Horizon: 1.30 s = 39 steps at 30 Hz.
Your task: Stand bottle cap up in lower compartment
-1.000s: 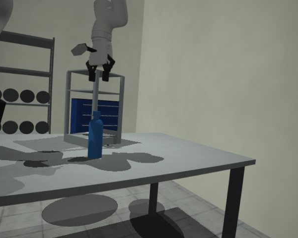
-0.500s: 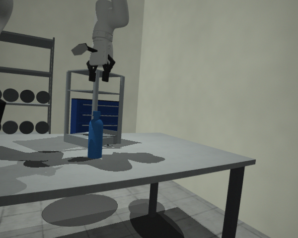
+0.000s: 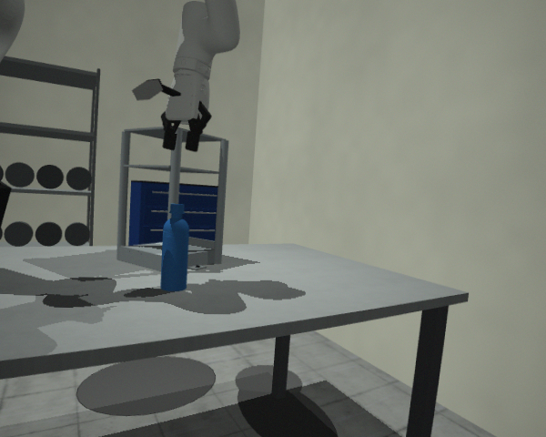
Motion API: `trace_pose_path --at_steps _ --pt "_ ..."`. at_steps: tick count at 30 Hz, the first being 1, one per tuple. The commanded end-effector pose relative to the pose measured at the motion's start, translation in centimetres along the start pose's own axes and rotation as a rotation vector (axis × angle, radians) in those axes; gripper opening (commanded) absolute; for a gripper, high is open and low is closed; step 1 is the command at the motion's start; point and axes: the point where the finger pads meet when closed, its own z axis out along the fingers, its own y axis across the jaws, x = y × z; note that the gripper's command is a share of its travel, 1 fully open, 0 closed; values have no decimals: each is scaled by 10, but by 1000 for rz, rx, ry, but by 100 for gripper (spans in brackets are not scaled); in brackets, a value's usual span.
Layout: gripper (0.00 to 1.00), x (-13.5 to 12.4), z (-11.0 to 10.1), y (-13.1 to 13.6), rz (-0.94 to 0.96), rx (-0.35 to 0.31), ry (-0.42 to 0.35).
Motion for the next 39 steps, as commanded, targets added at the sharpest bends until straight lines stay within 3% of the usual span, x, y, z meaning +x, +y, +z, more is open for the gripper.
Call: trace_pose_path --at_steps 1,15,25,27,39 --pt "84 -1 0 1 20 -26 18" --pt "84 -1 1 -1 119 -123 118" --pt "84 -2 3 2 251 -260 250" --pt "84 -2 3 2 251 -260 250" --pt "84 -2 6 2 433 -444 434"
